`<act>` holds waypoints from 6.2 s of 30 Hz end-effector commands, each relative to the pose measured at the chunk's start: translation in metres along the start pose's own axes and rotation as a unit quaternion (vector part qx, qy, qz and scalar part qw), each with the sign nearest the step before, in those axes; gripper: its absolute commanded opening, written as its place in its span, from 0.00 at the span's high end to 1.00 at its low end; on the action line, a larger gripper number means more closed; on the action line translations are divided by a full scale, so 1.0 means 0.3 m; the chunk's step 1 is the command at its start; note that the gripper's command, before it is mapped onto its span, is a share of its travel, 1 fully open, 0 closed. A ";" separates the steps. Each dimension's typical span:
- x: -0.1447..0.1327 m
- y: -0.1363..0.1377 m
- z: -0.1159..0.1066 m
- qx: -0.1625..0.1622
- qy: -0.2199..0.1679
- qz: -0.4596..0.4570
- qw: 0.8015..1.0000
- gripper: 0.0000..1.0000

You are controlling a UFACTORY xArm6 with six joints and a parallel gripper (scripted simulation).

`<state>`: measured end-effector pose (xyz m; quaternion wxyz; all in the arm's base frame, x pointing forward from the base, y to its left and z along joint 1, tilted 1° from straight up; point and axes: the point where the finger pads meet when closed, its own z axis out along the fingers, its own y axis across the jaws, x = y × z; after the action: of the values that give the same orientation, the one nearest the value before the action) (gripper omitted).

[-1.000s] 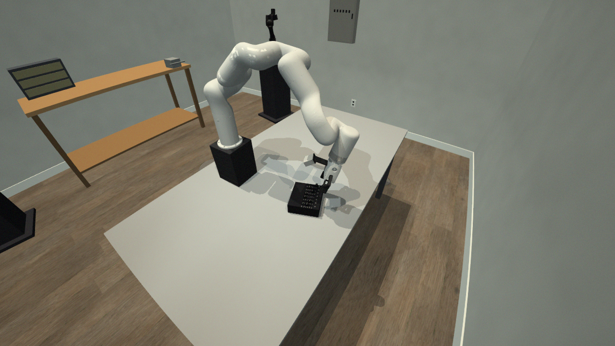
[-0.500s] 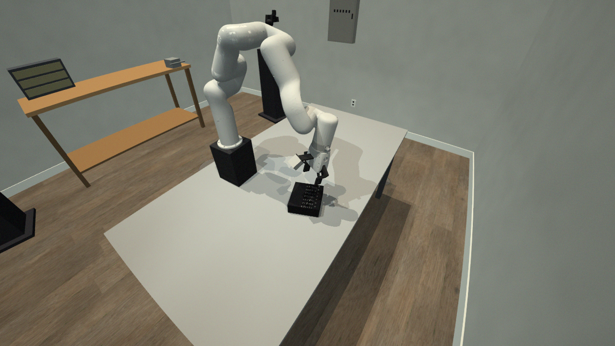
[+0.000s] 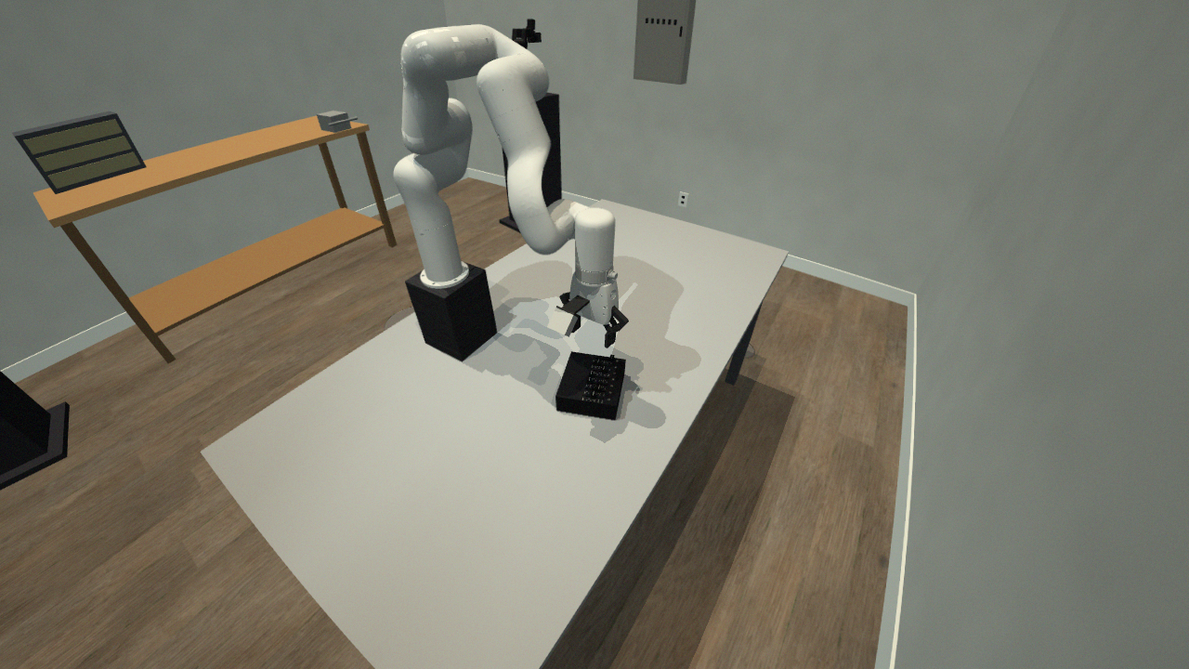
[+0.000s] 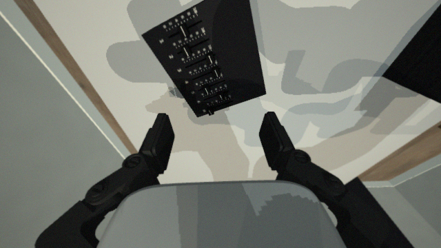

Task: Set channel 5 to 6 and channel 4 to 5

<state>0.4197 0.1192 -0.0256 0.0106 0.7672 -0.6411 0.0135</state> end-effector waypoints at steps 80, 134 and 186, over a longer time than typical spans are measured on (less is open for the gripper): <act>0.024 0.090 0.256 0.004 -0.003 -0.831 0.557 1.00; 0.025 0.089 0.323 0.005 -0.003 -0.831 0.557 1.00; 0.025 0.088 0.336 0.005 -0.003 -0.831 0.557 1.00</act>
<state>0.3942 0.1032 -0.1270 0.0115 0.9598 0.2803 -0.0024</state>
